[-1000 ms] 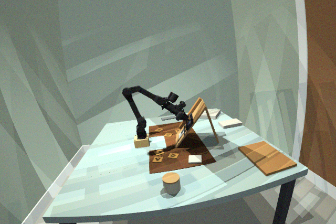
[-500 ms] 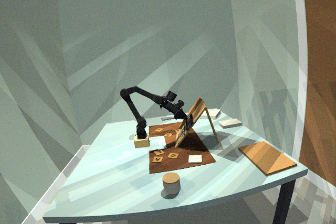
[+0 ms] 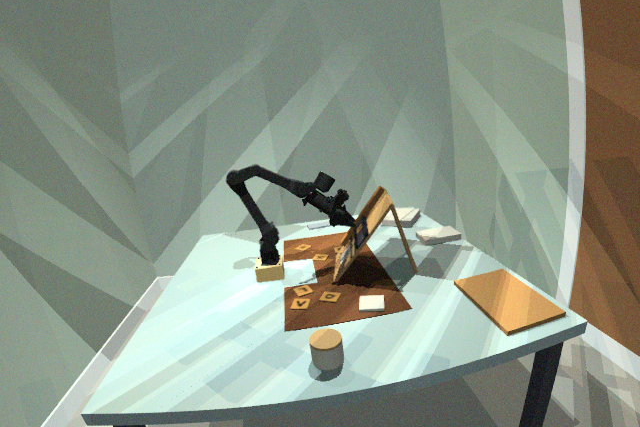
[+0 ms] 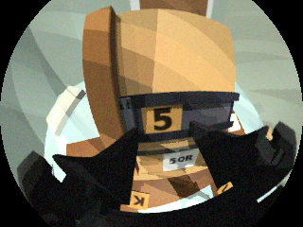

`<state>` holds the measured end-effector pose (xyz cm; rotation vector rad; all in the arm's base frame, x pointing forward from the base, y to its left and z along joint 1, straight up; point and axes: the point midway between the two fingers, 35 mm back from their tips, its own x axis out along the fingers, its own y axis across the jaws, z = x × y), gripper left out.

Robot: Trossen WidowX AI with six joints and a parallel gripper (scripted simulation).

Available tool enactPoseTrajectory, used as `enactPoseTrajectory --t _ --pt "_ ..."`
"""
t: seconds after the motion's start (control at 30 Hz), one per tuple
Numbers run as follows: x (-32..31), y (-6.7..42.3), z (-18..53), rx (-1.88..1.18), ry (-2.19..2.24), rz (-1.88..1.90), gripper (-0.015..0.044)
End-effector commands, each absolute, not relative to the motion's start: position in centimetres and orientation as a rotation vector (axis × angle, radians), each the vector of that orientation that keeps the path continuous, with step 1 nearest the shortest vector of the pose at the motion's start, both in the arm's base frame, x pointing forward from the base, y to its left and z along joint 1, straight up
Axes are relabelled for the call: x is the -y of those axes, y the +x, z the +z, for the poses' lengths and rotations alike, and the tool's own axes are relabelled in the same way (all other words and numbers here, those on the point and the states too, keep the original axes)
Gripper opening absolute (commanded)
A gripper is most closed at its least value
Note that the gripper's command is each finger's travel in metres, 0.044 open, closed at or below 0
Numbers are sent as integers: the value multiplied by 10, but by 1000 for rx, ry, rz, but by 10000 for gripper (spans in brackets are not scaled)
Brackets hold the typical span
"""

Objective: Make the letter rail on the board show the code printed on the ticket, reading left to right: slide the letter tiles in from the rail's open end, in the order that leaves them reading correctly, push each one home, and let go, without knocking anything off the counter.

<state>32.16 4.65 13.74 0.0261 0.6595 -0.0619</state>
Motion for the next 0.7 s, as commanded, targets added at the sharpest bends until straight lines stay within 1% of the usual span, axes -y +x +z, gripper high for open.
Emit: enactPoseTrajectory --t 0.0,0.67 --pt "-47 319 140 -659 30 -66 295" --pt "-47 310 146 -659 30 -66 295"
